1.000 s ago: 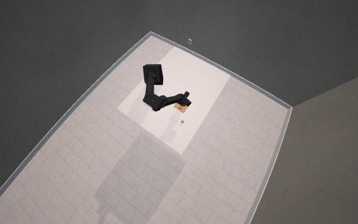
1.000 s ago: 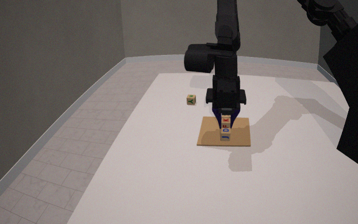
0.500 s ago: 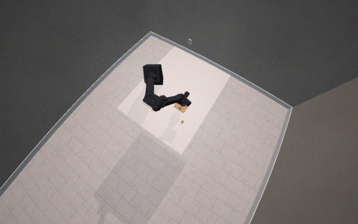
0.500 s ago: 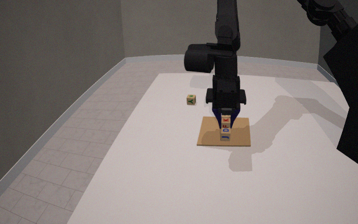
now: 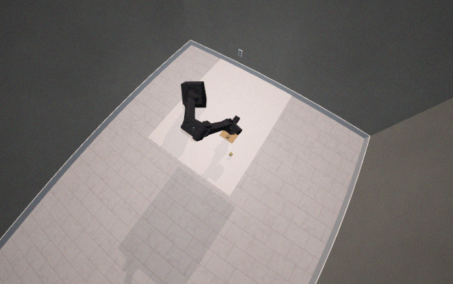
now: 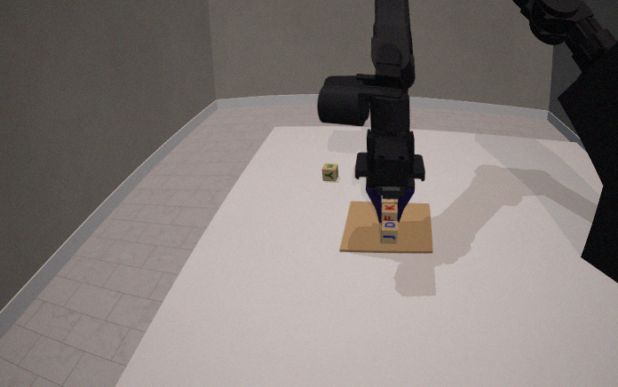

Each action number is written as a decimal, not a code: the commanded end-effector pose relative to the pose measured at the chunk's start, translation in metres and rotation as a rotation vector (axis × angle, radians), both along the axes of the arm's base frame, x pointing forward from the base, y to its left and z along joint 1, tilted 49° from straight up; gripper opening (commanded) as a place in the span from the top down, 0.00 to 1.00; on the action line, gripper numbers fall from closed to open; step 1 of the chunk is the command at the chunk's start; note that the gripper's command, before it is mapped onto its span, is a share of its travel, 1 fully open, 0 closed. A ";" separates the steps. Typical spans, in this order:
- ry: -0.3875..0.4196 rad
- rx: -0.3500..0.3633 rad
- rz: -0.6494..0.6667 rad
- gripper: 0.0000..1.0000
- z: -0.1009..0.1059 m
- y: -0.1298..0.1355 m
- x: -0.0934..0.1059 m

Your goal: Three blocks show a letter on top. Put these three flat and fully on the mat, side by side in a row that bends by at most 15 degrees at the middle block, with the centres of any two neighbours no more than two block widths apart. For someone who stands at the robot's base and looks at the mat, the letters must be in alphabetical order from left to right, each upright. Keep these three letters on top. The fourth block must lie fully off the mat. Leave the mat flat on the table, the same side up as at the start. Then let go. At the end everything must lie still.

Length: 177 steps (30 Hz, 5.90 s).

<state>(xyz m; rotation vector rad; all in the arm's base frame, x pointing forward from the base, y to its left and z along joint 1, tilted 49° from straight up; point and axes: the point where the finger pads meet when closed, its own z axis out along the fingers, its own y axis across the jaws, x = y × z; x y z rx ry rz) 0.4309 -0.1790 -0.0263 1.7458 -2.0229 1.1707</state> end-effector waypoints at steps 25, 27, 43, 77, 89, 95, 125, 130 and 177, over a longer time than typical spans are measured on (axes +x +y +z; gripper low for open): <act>0.026 -0.003 0.032 0.80 -0.009 0.011 -0.002; 0.023 -0.004 0.030 0.80 -0.009 0.010 -0.001; 0.025 -0.003 0.030 0.80 -0.009 0.010 -0.002; 0.019 -0.001 0.009 0.80 -0.010 -0.003 -0.001; 0.019 -0.001 0.009 0.72 -0.010 -0.003 -0.001; 0.019 -0.001 0.009 0.64 -0.010 -0.003 -0.001; 0.022 0.000 0.010 0.56 -0.011 -0.001 -0.002; 0.015 0.002 0.018 0.56 -0.005 0.007 -0.002; -0.010 0.001 0.012 0.56 0.031 0.035 -0.012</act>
